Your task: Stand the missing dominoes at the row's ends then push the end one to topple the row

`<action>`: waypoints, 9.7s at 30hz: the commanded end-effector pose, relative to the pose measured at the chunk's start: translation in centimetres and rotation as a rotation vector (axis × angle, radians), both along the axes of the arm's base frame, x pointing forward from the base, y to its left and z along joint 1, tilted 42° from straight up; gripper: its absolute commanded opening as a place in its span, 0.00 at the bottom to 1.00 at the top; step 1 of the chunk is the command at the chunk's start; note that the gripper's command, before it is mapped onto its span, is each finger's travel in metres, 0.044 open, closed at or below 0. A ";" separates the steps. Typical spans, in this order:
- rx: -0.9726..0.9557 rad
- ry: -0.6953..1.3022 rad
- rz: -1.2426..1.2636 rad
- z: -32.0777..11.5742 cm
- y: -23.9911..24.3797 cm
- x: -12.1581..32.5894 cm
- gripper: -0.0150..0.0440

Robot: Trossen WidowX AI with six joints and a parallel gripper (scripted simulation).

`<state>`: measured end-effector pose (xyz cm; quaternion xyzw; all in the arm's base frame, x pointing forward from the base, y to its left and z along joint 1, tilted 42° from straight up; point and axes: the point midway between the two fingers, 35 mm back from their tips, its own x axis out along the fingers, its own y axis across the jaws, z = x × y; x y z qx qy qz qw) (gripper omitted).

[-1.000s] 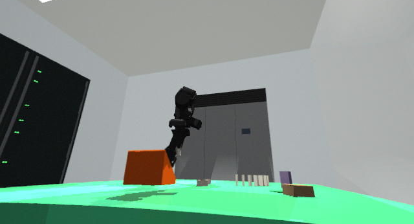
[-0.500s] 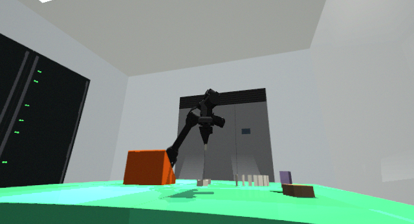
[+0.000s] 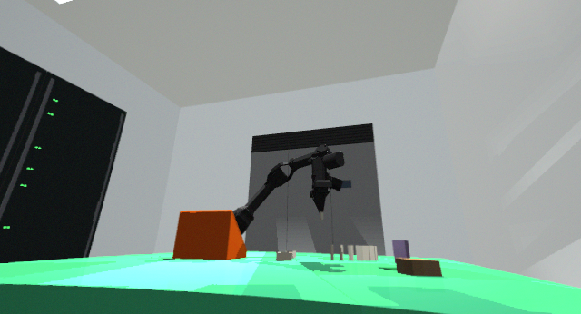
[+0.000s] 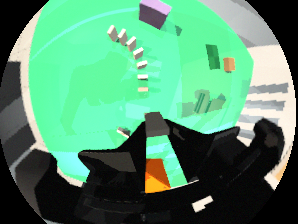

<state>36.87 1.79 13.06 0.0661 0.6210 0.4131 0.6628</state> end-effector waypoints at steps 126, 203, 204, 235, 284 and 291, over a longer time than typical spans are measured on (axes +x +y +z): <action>0.130 -0.484 0.625 -6.9 12.2 -15.2 1.00; 0.022 0.064 -0.023 10.5 14.7 -16.0 0.29; 0.022 0.064 -0.023 10.5 14.7 -16.0 0.29; -0.132 -0.317 -0.054 5.8 16.5 -15.2 0.29; 0.289 -0.943 -0.620 7.0 18.6 -16.7 0.29; 0.419 -0.952 -0.735 7.4 17.8 -17.7 0.29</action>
